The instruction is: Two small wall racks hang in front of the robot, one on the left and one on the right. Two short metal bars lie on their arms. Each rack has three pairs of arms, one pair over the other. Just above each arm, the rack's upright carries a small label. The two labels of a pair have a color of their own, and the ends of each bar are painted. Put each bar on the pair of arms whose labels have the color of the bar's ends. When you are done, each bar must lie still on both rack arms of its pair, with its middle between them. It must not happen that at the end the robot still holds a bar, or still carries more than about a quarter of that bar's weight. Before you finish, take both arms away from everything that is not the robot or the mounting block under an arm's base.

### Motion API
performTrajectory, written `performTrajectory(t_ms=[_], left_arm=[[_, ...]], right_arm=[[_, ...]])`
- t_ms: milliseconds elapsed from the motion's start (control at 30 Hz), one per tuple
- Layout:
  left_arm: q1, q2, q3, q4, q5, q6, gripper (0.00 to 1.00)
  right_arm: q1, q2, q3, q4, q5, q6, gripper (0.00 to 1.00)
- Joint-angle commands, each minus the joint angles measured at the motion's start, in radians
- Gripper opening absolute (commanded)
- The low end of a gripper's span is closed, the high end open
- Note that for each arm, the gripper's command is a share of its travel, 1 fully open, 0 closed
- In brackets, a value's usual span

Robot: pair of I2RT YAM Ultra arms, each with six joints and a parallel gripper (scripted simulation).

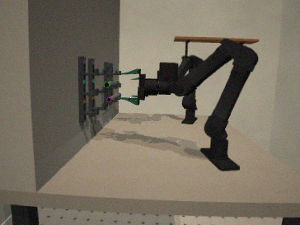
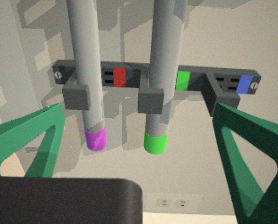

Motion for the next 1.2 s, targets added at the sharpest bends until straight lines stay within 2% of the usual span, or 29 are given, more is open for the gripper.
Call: performTrajectory(t_ms=[0, 1167], left_arm=[[-0.009, 0.006, -0.010, 0.011, -0.006, -0.001, 1.00], [-0.009, 0.006, -0.010, 0.011, -0.006, -0.001, 1.00]], right_arm=[[-0.020, -0.026, -0.009, 0.036, -0.031, 0.003, 1.00], [-0.212, -0.016, -0.091, 0.127, -0.223, 0.004, 1.00]])
